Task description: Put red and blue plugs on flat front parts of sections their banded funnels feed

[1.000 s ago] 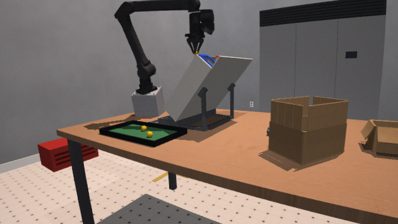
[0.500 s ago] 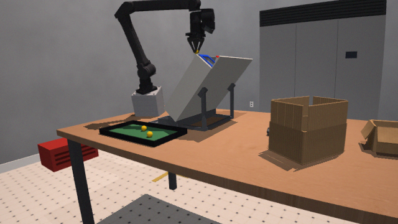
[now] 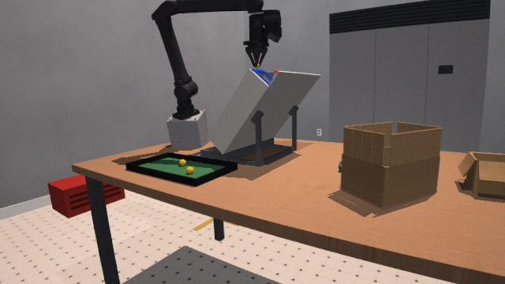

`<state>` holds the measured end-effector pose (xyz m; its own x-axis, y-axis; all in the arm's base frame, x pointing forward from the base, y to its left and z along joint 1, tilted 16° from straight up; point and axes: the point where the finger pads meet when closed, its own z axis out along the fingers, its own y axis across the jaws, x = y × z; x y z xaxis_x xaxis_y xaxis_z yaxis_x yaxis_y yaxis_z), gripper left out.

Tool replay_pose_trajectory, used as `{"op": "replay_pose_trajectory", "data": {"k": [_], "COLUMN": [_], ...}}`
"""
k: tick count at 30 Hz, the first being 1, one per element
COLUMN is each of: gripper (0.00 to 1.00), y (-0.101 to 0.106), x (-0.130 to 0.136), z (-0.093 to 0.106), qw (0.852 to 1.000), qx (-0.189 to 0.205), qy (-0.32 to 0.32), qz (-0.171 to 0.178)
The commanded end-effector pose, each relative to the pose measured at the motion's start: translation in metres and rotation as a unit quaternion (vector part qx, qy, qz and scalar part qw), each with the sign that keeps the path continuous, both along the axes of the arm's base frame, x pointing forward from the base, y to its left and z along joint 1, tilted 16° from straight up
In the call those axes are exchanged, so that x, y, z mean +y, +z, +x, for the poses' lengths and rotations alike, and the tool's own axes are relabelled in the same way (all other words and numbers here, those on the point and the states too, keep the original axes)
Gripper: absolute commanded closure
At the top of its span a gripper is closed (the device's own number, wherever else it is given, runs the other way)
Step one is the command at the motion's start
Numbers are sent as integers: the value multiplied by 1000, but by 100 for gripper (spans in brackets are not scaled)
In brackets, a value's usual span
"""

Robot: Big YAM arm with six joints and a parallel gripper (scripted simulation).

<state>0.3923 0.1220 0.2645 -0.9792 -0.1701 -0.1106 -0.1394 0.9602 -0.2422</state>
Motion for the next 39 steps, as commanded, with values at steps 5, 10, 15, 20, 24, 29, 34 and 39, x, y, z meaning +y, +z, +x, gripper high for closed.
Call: {"op": "replay_pose_trajectory", "data": {"k": [5, 10, 15, 20, 24, 29, 34, 39], "gripper": [100, 100, 100, 100, 100, 100, 100, 100], "y": [27, 30, 31, 33, 34, 35, 50, 47], "x": [7, 12, 14, 17, 20, 24, 20, 21], "z": [55, 84, 100, 121, 131, 136, 135, 136], "qw": [1000, 1000, 1000, 1000, 1000, 1000, 999, 1000], "qx": [-18, -17, -17, -17, -17, -17, -31, -27], "qy": [1, 1, 1, 1, 2, 5, 1, 2], "qz": [8, 8, 7, 7, 7, 7, 12, 11]}}
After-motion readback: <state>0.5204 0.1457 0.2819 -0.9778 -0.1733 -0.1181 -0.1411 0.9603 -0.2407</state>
